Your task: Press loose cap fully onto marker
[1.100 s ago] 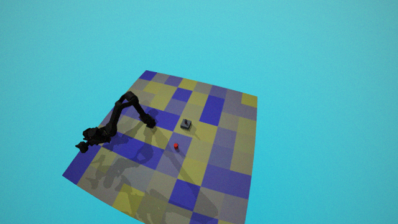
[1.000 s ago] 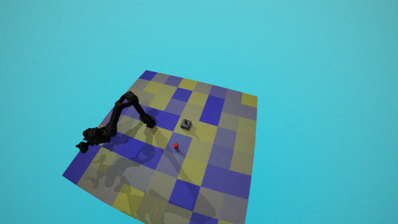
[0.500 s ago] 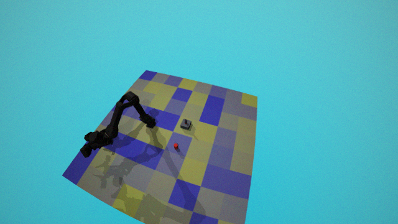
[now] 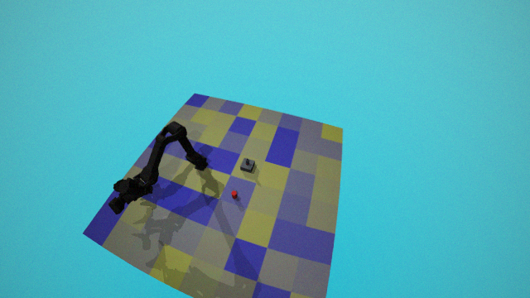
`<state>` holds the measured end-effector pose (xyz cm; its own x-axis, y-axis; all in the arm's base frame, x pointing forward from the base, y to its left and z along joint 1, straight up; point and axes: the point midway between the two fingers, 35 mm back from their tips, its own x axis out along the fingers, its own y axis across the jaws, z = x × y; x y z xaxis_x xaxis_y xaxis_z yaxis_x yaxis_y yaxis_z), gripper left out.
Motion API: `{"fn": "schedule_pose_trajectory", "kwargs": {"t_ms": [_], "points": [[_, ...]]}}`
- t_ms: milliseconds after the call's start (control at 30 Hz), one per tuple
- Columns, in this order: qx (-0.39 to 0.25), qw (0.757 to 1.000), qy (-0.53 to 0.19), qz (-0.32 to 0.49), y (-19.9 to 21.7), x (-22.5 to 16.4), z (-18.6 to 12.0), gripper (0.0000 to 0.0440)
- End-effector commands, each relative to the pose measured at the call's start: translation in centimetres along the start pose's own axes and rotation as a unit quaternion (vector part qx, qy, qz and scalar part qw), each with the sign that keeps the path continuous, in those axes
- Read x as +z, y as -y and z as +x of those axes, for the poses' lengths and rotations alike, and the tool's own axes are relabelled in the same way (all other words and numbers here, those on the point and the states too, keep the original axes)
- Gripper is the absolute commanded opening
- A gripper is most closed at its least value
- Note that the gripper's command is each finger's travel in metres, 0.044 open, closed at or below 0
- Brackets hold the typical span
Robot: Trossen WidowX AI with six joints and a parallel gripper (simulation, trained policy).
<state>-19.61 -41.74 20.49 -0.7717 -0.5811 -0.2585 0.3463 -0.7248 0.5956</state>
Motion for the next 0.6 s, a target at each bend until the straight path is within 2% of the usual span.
{"fn": "schedule_pose_trajectory", "kwargs": {"t_ms": [0, 567], "points": [[0.007, 1.0, -0.015, 0.01, -1.0, -0.5, -0.7, 0.0237], [0.009, 0.997, -0.073, 0.038, -3.1, -3.3, -3.0, 0.027]]}}
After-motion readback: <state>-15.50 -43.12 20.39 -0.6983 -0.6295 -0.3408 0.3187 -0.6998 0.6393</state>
